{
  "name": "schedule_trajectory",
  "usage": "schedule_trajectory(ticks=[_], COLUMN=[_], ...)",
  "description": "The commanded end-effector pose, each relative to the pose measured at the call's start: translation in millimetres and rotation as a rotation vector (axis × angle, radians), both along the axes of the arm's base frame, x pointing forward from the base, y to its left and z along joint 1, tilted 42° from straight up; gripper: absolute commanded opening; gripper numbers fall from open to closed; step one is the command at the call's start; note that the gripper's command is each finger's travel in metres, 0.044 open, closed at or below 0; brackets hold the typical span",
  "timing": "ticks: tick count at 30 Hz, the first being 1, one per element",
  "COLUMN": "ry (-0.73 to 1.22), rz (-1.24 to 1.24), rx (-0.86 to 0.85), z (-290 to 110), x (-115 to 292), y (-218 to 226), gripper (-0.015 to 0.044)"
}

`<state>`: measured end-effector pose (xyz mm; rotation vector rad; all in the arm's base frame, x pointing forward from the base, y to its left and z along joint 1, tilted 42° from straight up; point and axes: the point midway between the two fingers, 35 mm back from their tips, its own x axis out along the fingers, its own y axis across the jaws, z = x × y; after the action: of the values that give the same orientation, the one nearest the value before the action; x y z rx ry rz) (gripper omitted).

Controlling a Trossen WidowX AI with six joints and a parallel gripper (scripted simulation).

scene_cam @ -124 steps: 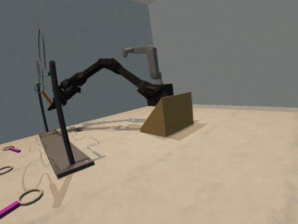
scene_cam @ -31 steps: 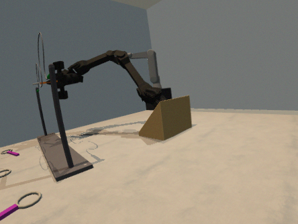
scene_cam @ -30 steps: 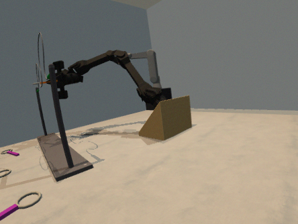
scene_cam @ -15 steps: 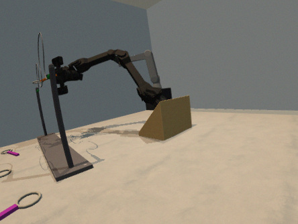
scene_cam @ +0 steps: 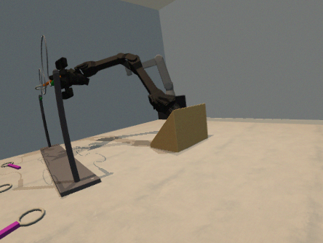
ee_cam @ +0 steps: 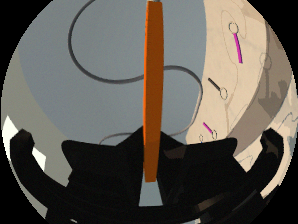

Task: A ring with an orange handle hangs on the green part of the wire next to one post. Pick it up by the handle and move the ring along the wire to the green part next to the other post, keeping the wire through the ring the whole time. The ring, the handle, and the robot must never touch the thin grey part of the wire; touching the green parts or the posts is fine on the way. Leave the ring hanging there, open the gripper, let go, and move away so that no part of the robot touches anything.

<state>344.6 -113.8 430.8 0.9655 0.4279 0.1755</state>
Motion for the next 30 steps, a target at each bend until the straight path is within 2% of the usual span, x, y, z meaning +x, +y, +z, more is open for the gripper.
schedule_trajectory(ticks=[1, 13, 30], ry=[-0.009, -0.005, 0.014], rz=[0.008, 0.006, -0.005], rx=[0.026, 0.034, -0.157], z=[8.2, 18.6, 13.3], x=[-0.1, -0.2, -0.3], y=[5.5, 9.7, 4.6], gripper=[-0.0150, -0.0150, -0.0150])
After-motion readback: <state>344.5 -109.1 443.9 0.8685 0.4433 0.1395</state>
